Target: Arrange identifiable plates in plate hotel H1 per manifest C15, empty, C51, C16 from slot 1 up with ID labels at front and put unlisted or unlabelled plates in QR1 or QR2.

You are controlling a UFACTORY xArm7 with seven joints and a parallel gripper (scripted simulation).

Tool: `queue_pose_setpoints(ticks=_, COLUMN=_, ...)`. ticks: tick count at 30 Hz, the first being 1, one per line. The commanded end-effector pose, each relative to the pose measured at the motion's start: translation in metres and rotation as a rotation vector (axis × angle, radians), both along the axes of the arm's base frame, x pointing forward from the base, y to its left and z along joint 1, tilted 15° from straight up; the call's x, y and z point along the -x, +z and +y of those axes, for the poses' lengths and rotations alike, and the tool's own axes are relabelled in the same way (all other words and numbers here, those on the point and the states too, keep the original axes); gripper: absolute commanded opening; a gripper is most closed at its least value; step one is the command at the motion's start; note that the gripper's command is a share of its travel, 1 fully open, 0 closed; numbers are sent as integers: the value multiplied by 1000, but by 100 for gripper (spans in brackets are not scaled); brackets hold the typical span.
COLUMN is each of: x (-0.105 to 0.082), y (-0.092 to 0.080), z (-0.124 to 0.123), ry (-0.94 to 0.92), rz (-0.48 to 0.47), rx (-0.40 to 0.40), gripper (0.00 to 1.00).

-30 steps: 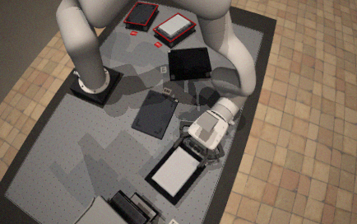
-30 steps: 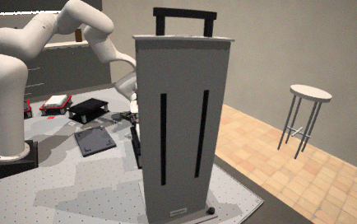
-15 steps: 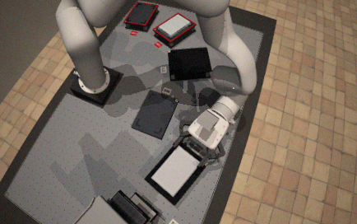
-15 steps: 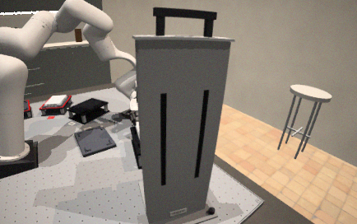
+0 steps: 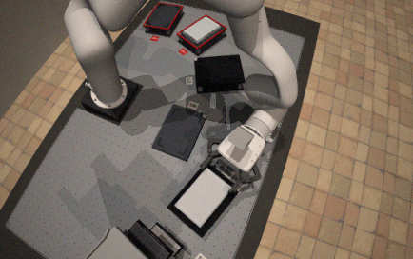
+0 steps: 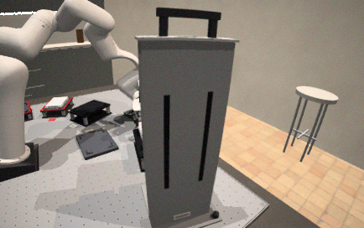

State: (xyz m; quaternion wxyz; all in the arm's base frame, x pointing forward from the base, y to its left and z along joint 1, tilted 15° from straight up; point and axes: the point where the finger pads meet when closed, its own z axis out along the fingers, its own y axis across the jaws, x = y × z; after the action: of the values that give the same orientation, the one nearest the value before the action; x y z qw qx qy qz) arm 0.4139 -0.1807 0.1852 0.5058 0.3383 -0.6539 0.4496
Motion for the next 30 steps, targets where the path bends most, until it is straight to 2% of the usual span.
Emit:
queue_pose_setpoints(ticks=1, x=0, y=1, z=0, ry=-1, rz=-3, rx=0, gripper=0)
queue_pose_setpoints(ticks=30, x=10, y=40, z=0, ry=-1, rz=-2, rx=0, gripper=0)
